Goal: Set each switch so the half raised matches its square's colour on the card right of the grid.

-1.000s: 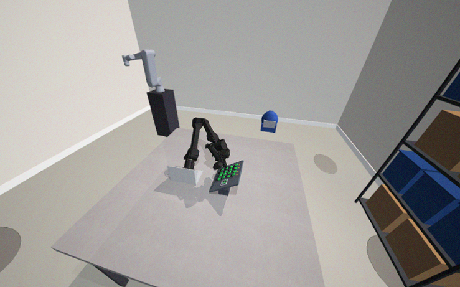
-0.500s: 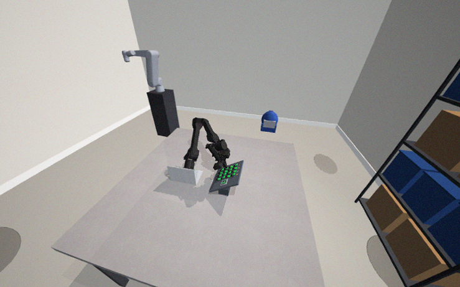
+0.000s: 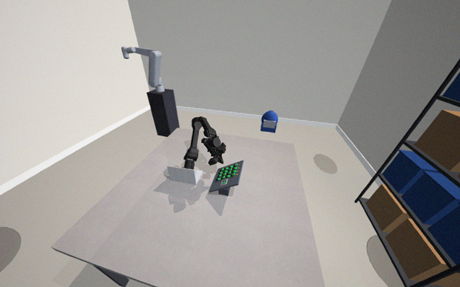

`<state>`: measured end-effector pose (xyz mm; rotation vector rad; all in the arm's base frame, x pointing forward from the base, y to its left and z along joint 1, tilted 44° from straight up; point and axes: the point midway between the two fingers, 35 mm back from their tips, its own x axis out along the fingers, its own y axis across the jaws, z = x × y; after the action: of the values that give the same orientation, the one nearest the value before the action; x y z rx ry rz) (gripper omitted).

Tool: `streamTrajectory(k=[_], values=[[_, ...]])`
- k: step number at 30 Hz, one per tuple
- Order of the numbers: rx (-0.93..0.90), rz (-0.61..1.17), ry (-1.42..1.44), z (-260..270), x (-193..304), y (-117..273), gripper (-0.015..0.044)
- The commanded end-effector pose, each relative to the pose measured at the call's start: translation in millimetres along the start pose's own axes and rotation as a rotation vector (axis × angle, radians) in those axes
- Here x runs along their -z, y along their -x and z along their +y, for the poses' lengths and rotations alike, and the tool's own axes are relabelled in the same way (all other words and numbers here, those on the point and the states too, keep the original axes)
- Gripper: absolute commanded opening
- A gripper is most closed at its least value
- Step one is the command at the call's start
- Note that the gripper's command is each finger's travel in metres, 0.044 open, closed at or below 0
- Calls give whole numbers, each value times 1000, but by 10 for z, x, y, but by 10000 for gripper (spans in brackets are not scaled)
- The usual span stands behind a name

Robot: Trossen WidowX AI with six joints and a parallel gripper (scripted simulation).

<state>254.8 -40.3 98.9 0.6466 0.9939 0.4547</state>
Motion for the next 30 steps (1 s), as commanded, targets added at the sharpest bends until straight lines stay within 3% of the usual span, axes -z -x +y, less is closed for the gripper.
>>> streamTrajectory(k=[1,5,13,18,22,30], values=[[-6,-11,10,41,5,158,0],[-5,-11,10,-31,-9,160,0],[-2,-12,14,-868,-10,159,0],[-2,-11,14,-888,-8,139,0],[-2,11,15,-883,-22,-173,0],[-3,12,15,-881,-23,-242,0]])
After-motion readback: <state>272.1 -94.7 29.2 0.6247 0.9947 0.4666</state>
